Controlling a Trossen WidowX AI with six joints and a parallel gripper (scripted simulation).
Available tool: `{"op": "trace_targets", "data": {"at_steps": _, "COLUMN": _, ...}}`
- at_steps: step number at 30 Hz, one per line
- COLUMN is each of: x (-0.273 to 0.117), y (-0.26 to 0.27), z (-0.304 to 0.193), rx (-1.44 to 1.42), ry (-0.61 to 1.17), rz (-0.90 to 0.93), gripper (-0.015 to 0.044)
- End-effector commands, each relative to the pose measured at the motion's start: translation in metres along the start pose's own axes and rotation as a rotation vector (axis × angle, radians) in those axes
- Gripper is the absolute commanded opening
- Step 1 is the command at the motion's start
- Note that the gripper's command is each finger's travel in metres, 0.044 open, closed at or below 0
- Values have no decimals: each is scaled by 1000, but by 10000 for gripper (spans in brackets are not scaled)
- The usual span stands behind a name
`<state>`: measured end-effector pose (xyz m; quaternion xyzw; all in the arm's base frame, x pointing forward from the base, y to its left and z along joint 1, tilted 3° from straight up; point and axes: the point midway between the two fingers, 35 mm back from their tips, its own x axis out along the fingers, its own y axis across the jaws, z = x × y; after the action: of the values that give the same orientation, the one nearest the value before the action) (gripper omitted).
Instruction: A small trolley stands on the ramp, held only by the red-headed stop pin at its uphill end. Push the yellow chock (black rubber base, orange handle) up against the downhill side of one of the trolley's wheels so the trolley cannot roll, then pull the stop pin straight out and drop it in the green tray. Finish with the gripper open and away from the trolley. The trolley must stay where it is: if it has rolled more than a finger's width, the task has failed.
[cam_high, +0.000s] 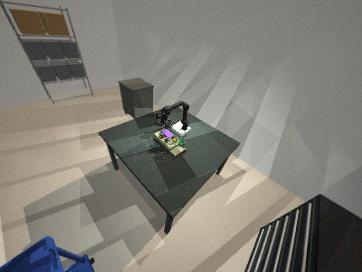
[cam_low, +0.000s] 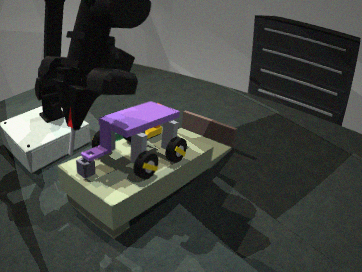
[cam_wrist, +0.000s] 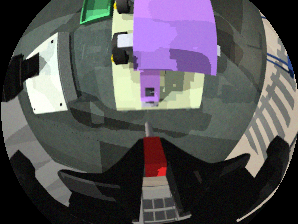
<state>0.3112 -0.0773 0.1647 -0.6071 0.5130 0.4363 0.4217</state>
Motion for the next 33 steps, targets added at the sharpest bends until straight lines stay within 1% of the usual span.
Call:
{"op": "trace_targets", "data": {"at_steps": 1, "x": -3, "y": -3, "z": -5, "rx": -2, "ry": 0, "rz": -11, "gripper": 0}}
{"op": "trace_targets", "data": {"at_steps": 25, "x": 1, "y": 78, "z": -5, "rx": -4, "ry": 0, "rz": -5, "gripper": 0}}
{"op": "trace_targets", "data": {"at_steps": 33, "x": 0, "y": 81, "z": 3, "rx": -4, "ry": -1, "rz": -5, "gripper": 0}}
